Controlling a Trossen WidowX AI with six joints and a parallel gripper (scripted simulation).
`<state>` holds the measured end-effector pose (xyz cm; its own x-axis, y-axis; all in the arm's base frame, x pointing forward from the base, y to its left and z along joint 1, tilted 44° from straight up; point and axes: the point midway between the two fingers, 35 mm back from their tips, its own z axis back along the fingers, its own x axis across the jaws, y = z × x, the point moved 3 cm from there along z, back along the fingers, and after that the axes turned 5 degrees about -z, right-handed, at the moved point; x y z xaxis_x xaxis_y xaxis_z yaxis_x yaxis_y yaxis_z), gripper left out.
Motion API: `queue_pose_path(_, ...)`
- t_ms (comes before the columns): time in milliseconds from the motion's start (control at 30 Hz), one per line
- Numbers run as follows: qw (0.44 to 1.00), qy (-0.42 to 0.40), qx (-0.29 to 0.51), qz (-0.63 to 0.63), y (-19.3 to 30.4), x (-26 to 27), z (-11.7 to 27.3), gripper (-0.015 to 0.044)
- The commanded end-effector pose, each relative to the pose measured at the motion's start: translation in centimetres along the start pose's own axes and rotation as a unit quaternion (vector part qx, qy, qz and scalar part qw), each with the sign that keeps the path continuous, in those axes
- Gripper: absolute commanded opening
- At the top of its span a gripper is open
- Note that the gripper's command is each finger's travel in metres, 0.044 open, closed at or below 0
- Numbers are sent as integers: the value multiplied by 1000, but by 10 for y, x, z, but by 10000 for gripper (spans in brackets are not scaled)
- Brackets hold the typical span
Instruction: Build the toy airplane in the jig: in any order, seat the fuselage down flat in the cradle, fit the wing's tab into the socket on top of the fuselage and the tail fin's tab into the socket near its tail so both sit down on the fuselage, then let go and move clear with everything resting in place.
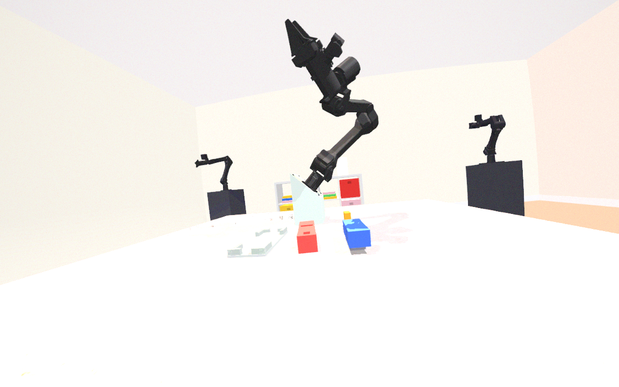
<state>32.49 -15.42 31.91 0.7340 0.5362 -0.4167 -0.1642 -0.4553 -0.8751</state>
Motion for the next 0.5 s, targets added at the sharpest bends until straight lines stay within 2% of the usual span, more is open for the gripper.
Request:
queue_pose_path(0,1000,0,0,0,0,0,0,426)
queue_pose_path(67,1000,-22,8,10,4,9,-2,440)
queue_pose_path(233,978,-181,73,67,42,71,-1,440)
queue_pose_path(467,891,-400,186,105,102,142,34,440)
